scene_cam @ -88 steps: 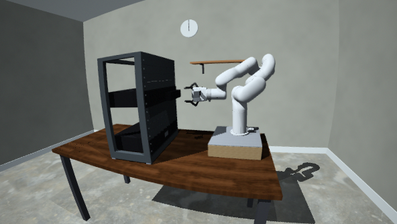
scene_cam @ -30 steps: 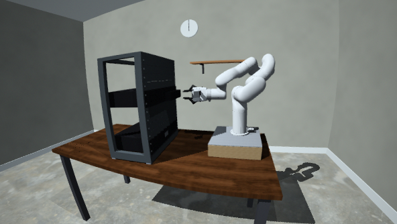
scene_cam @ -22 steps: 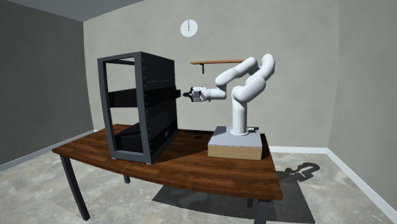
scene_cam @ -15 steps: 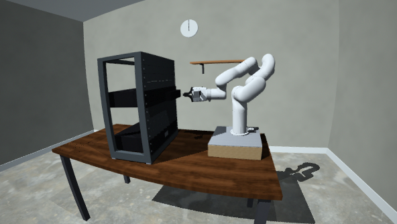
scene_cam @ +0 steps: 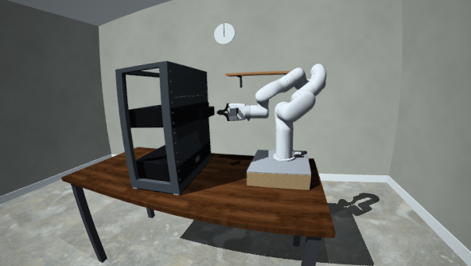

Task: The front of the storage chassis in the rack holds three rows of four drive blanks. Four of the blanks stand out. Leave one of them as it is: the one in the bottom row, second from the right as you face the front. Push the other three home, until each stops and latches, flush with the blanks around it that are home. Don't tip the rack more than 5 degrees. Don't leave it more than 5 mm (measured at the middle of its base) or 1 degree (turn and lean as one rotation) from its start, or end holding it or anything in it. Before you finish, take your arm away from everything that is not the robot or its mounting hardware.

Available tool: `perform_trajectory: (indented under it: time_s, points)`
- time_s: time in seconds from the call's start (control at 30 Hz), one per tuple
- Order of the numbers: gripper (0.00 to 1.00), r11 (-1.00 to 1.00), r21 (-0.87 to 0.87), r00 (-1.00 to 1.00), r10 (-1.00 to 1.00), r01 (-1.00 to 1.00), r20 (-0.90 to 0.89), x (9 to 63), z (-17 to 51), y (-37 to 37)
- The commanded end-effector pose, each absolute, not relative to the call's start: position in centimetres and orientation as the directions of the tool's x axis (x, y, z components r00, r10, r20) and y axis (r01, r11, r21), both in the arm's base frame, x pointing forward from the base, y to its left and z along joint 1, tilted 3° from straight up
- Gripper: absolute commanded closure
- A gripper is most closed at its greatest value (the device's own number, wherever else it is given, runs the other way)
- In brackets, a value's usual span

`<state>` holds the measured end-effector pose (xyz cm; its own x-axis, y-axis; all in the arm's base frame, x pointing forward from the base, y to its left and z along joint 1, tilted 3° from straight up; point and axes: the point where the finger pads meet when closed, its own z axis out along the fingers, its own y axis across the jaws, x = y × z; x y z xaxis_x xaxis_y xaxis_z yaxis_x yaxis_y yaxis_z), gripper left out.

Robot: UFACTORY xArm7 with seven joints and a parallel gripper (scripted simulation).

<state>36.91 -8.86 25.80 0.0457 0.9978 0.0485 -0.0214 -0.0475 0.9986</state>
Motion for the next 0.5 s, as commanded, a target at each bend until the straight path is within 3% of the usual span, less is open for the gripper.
perform_trajectory:
  time_s: [0.0,0.47]
  points:
    - [1.0,-0.046,0.999,0.046,0.998,-0.024,0.047,36.9,26.0,-8.7]
    - [1.0,-0.046,0.999,0.046,0.998,-0.024,0.047,36.0,27.6,-3.1]
